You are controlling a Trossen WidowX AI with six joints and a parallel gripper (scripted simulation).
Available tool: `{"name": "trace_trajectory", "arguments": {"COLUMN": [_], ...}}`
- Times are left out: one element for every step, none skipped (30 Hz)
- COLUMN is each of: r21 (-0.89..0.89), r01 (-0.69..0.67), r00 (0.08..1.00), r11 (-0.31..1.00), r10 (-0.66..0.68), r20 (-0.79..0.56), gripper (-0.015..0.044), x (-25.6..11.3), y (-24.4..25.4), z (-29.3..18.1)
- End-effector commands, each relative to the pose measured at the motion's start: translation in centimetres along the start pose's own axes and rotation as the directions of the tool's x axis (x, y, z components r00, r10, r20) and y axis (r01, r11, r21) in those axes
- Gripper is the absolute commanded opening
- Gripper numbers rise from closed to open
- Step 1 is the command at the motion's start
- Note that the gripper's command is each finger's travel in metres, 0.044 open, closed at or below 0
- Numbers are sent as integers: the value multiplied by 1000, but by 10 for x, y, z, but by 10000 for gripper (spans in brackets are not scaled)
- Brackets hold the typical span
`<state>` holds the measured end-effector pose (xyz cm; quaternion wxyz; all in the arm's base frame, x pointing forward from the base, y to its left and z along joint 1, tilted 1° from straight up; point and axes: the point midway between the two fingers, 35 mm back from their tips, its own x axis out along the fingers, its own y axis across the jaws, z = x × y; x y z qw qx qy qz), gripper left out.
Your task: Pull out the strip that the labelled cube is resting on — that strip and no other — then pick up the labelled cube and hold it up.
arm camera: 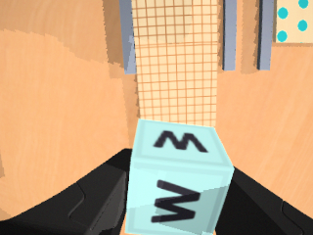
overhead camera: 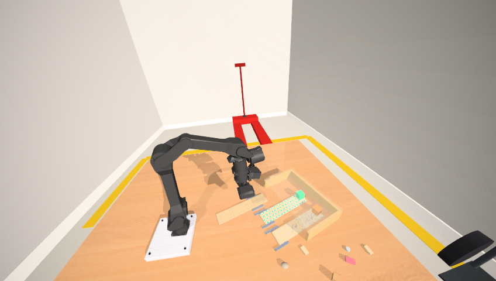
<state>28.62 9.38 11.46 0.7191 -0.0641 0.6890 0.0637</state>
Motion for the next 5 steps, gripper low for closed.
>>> {"name": "trace_trajectory", "arguments": {"r21": [3, 3, 3, 3, 3], "r01": [1, 1, 1, 1, 1], "r00": [1000, 1000, 1000, 1000, 1000], "r11": [1000, 1000, 1000, 1000, 1000], "r10": [-1, -1, -1, -1, -1], "r20": [0, 0, 0, 0, 0], "gripper": [0, 0, 0, 0, 0], "x": [-1, -1, -1, -1, -1], "y": [0, 0, 0, 0, 0], "z": [0, 0, 0, 0, 0]}}
